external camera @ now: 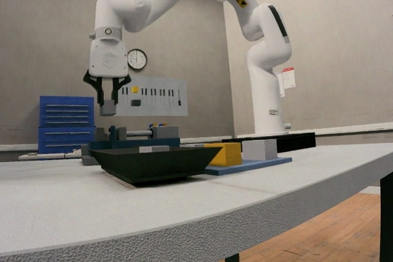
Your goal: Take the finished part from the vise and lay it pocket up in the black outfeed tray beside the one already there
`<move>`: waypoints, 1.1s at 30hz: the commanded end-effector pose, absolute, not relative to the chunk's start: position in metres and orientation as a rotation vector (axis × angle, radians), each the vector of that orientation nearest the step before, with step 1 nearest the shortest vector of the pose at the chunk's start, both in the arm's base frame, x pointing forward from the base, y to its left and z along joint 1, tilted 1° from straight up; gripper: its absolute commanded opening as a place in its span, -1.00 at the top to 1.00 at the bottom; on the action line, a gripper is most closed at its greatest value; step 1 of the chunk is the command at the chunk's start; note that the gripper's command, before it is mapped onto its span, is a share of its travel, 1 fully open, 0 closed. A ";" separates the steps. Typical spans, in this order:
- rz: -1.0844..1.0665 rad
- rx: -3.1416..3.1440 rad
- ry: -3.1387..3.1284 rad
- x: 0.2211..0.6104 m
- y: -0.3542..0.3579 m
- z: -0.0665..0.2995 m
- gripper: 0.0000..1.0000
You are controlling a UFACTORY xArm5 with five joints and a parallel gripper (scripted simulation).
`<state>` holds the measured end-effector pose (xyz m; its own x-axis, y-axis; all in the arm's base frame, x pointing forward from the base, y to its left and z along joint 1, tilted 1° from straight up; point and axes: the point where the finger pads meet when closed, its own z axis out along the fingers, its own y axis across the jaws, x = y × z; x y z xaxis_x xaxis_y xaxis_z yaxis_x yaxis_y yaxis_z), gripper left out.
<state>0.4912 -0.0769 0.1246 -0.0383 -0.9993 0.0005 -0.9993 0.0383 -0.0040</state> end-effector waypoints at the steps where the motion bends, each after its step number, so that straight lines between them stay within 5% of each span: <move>1: -0.011 -2.191 2.241 0.499 -0.007 0.127 1.00; 12: -0.009 -2.210 2.219 0.491 0.118 0.128 1.00; 33: -0.009 -2.210 2.219 0.491 0.119 0.128 1.00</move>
